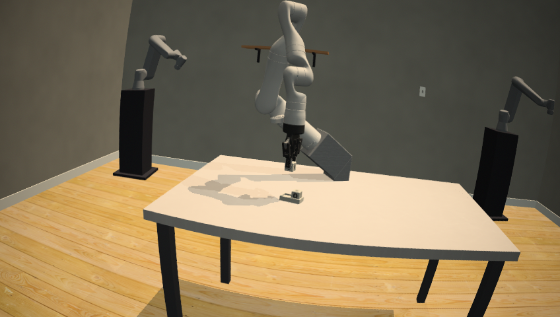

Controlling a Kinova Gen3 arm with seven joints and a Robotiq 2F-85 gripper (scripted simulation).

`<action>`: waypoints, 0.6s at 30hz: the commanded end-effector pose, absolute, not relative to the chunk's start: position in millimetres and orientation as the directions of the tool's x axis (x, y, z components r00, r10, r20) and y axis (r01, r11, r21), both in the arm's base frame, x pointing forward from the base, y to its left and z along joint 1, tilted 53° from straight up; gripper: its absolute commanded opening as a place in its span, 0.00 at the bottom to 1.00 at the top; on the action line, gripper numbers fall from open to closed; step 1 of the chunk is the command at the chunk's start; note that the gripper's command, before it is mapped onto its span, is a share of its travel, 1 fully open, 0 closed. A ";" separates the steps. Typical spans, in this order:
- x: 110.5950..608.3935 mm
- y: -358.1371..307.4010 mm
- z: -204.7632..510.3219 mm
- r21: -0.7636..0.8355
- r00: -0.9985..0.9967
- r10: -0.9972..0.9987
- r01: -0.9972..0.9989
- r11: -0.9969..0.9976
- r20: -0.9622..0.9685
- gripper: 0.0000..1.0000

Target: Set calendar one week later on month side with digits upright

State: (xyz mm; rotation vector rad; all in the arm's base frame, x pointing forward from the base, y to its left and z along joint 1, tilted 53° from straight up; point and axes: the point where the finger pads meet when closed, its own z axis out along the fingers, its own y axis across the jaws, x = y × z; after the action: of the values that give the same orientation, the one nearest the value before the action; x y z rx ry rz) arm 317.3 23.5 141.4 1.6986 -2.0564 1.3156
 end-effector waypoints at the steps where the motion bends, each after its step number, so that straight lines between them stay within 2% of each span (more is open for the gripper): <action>1: 317.7 23.2 141.1 -0.513 -0.338 -0.710 -0.858 -0.037 0.617 0.28; 18: 331.6 -0.7 120.8 -0.513 -0.339 -0.710 -0.857 -0.037 0.617 0.28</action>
State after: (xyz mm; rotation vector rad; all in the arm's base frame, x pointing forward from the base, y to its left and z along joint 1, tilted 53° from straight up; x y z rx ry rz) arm 330.4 10.7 124.1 1.7259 -2.0517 1.3206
